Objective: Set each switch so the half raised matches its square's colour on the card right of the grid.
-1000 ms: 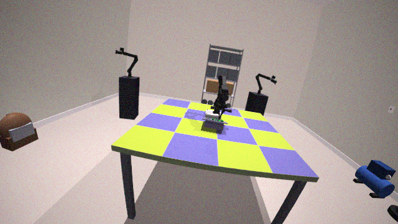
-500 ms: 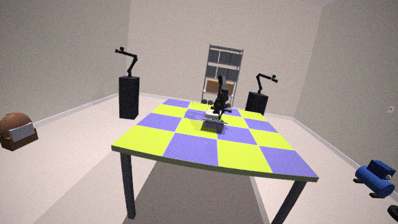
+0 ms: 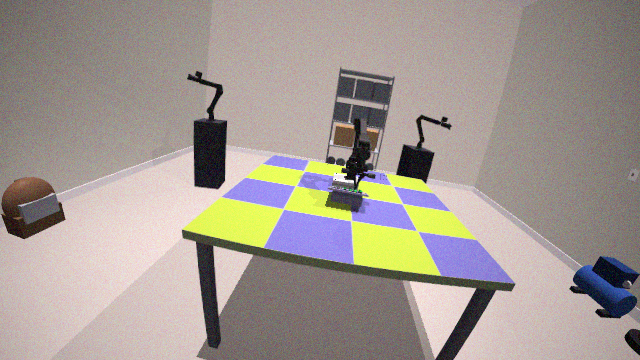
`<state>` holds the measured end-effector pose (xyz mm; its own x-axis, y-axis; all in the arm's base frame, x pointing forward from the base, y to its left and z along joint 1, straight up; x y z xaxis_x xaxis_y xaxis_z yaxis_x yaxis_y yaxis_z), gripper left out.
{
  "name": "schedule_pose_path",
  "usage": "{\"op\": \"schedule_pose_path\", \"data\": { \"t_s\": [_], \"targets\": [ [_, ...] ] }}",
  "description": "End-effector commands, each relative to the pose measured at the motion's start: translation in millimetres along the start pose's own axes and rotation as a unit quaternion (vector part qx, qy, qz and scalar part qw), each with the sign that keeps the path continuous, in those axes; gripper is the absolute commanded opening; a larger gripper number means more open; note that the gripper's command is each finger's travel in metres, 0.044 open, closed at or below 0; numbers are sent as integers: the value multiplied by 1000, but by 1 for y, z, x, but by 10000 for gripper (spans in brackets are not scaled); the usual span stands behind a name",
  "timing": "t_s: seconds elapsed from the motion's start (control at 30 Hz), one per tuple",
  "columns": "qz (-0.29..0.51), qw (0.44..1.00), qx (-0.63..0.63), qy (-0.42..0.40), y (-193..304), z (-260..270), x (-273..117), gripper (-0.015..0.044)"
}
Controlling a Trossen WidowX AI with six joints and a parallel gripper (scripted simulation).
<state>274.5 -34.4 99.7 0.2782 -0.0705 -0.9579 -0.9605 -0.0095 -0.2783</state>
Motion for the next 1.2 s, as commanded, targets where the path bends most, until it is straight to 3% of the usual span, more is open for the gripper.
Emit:
{"op": "schedule_pose_path", "data": {
  "t_s": [0.0,1.17],
  "targets": [
    [0,1000,0,0,0,0,1,0],
    [-1,1000,0,0,0,0,2,0]
  ]
}}
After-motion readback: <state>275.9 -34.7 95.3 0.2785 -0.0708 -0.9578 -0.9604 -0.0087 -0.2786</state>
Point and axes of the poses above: the point midway between the two fingers, 35 mm back from their tips, its own x axis out along the fingers, its own z axis across the jaws, y = z × x, the point moved 3 cm from there along -x, back along the fingers, and after that the axes turned 14 degrees about -x, right-handed, at the moved point
